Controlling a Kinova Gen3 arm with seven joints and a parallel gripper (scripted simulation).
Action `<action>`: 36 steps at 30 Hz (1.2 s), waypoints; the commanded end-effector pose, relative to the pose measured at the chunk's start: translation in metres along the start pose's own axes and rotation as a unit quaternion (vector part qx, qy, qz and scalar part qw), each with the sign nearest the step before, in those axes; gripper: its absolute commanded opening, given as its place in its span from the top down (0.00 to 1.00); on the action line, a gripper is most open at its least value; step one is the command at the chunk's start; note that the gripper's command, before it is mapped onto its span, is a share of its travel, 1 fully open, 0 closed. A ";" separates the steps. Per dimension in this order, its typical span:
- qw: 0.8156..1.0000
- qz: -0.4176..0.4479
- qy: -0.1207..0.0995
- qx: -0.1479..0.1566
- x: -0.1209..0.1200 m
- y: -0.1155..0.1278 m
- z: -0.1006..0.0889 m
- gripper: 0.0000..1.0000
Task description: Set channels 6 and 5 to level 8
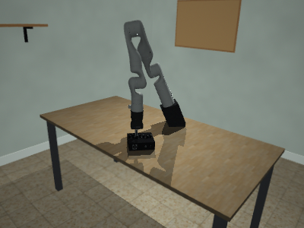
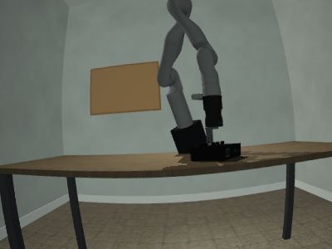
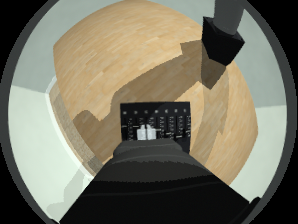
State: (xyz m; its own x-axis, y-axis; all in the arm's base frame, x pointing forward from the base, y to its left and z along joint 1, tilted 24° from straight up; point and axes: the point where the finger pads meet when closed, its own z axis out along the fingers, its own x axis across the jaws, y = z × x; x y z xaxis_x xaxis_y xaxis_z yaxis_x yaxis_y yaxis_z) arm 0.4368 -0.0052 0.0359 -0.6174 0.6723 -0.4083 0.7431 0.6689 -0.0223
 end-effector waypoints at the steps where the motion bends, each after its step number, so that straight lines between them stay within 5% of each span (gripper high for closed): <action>1: 1.000 0.006 0.001 0.003 0.001 -0.001 0.000 1.00; 26: 1.000 0.006 0.001 0.003 0.001 -0.007 0.000 1.00; 36: 1.000 0.006 0.001 0.003 0.001 -0.007 -0.014 1.00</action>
State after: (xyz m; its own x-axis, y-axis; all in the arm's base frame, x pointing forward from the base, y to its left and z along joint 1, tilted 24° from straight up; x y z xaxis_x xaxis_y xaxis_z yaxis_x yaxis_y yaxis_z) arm 0.4306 -0.0090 0.0414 -0.6130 0.6762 -0.4086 0.7486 0.6624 -0.0268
